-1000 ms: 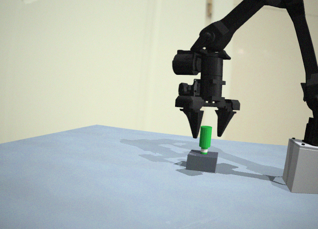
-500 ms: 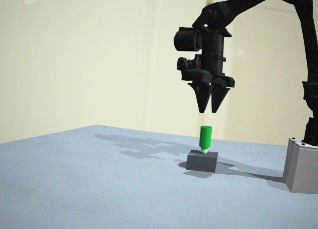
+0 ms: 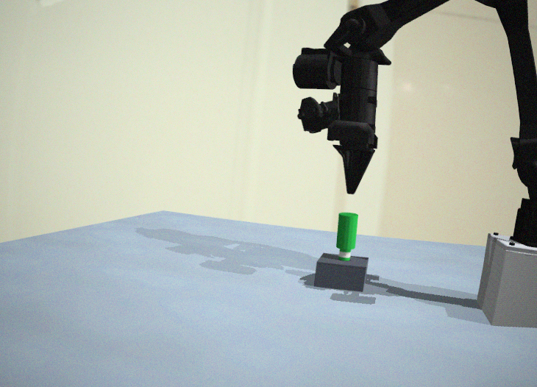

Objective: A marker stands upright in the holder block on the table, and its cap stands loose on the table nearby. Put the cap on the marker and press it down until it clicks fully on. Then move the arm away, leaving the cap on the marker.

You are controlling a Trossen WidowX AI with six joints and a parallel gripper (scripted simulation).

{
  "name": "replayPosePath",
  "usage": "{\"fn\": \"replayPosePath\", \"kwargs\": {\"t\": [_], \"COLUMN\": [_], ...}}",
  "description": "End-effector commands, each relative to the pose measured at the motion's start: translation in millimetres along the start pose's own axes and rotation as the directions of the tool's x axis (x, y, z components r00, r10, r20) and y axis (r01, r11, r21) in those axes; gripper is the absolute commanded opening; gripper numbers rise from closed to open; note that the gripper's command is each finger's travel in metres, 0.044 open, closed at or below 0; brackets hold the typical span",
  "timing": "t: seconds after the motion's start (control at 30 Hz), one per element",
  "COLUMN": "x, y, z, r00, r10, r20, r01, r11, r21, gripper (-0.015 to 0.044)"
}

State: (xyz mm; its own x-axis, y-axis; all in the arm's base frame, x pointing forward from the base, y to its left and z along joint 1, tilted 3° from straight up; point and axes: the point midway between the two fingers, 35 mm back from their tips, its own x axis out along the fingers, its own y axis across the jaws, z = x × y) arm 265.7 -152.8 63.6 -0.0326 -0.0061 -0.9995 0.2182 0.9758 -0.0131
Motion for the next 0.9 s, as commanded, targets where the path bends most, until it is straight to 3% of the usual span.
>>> {"fn": "replayPosePath", "kwargs": {"t": [0.0, 0.87], "x": [0.5, 29.2], "y": [0.1, 0.0], "z": [0.1, 0.1], "r00": [1.000, 1.000], "r10": [-0.001, -0.001], "r20": [0.000, 0.000], "r01": [0.001, 0.001], "r11": [1.000, 1.000], "r21": [-0.015, -0.015], "gripper": [0.0000, 0.0000]}}
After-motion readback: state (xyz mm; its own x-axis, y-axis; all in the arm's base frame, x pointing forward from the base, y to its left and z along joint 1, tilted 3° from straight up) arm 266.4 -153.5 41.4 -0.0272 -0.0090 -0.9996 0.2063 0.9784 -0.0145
